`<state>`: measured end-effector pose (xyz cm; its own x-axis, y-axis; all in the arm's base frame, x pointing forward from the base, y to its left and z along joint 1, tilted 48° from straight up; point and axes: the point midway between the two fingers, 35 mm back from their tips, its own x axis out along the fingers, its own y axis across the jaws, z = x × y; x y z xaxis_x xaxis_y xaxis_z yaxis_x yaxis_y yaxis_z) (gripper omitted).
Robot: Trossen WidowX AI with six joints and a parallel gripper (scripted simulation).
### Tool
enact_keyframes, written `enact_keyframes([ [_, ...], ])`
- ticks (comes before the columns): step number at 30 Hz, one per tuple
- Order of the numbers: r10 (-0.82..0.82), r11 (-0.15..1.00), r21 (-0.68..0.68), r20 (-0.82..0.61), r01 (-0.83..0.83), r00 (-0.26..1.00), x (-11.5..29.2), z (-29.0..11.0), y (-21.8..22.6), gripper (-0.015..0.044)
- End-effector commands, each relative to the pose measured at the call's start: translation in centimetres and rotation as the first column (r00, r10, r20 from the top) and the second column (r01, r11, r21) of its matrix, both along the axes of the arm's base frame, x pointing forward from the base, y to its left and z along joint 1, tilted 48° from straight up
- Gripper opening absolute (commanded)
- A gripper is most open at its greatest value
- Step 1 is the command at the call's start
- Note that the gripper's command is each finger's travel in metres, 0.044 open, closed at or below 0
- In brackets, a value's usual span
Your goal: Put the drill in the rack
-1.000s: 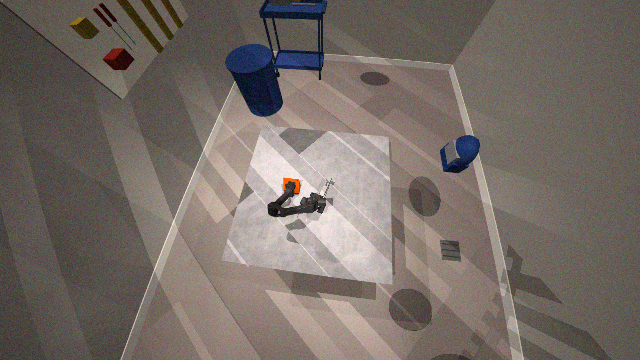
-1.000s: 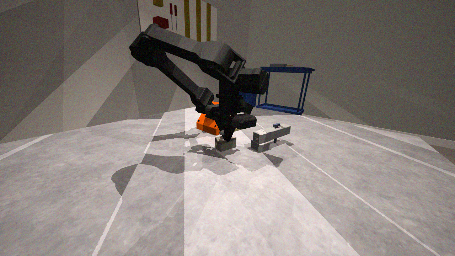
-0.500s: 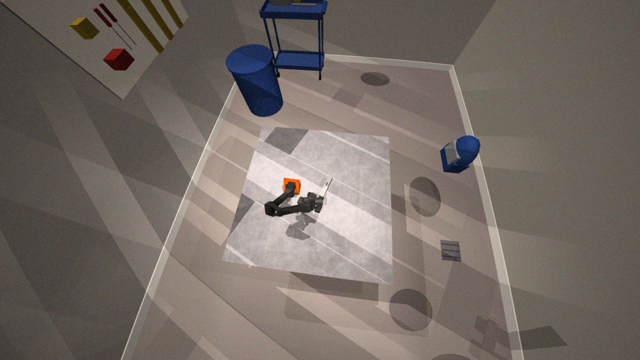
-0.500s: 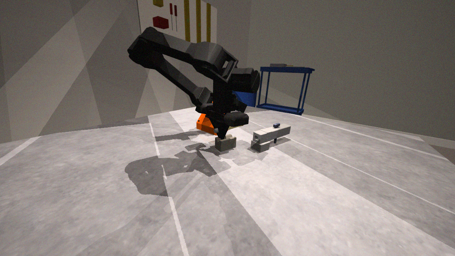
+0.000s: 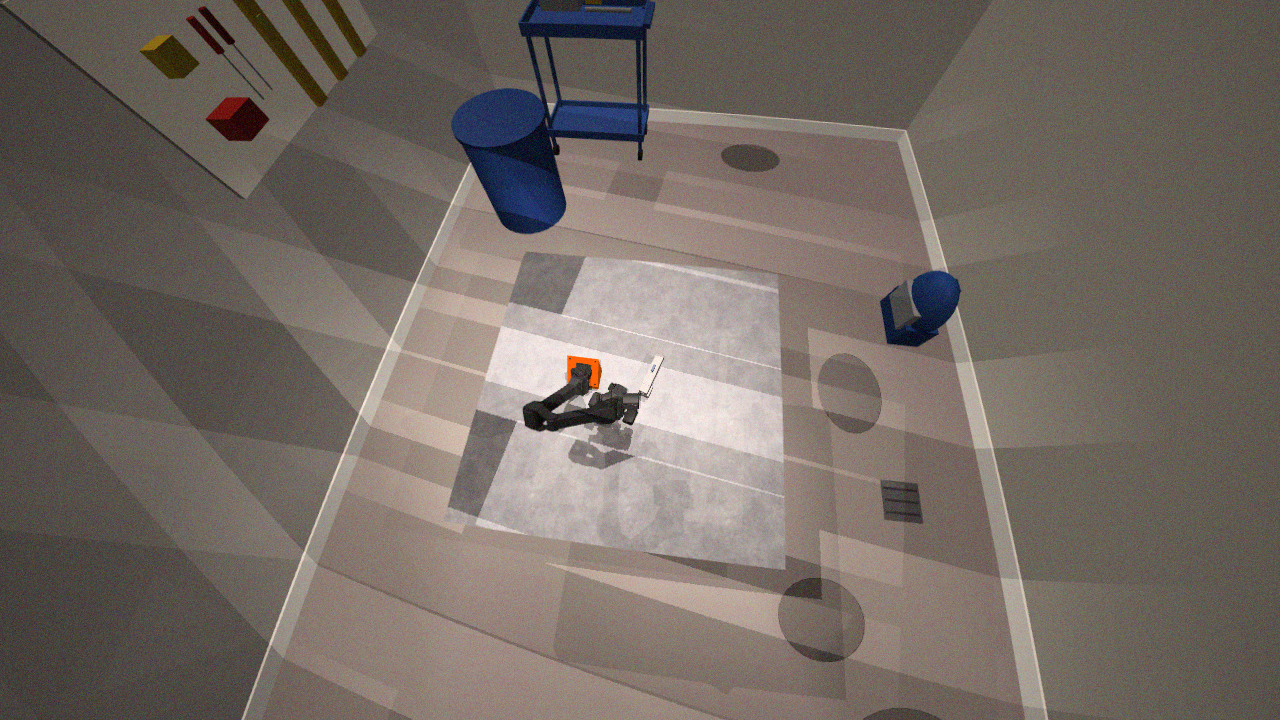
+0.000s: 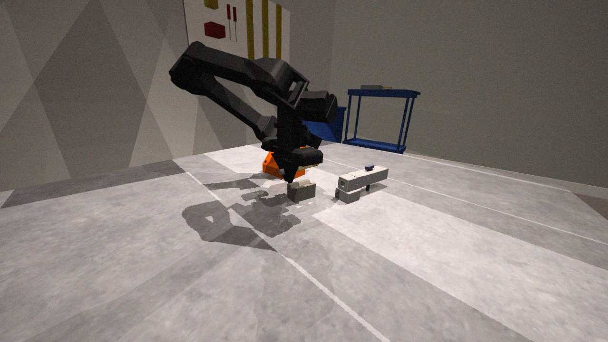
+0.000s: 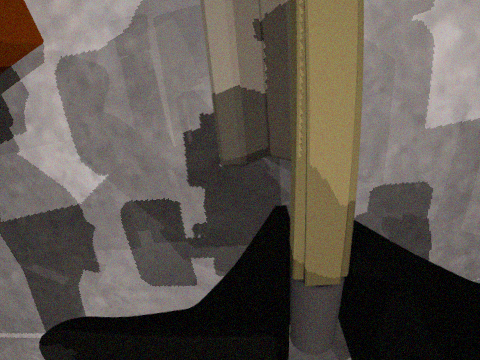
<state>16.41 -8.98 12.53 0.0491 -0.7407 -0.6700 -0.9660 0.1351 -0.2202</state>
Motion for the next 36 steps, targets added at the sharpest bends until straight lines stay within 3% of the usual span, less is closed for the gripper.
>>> enact_keyframes([
  [1, -0.002, 1.0, 0.001, 0.0, 0.002, 1.0, -0.7, -0.2, 0.0, 0.0],
  [36, -0.002, 1.0, 0.0, 0.001, 0.002, 1.0, -0.5, -2.9, -3.1, 0.0],
])
